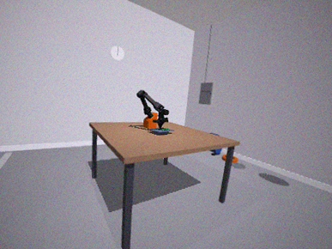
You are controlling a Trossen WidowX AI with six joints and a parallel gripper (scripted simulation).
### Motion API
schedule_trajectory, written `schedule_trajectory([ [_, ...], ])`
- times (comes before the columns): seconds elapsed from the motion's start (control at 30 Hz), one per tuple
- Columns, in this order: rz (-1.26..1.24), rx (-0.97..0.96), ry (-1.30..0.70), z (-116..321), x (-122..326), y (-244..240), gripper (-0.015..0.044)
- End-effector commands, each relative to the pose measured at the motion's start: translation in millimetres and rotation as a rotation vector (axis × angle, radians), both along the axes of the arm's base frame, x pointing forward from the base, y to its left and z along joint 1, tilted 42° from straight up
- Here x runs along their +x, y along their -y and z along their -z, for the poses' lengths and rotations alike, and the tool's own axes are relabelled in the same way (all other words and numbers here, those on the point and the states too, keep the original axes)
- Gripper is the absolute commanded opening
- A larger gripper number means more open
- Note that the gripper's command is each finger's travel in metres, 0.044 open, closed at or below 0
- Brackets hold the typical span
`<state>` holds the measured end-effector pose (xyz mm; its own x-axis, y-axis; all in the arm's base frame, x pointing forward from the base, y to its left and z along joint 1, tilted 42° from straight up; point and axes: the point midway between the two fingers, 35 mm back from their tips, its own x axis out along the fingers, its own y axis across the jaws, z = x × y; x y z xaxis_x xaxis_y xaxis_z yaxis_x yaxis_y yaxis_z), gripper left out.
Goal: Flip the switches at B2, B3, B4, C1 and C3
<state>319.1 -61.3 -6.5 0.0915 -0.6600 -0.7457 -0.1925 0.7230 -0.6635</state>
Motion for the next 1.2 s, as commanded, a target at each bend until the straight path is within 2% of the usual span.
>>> schedule_trajectory([
  [0.0, -0.002, -0.006, -0.004, 1, -1, 1, 0.0],
  [0.67, -0.002, -0.006, -0.004, 3, 0, 3, 0.0],
  [0.87, -0.019, 0.002, 0.015, -46, -8, -40, 0.0],
  [1.07, -0.019, 0.003, 0.015, -44, -10, -42, 0.0],
  [1.17, -0.021, 0.013, 0.012, -17, -37, -70, 0.0],
])
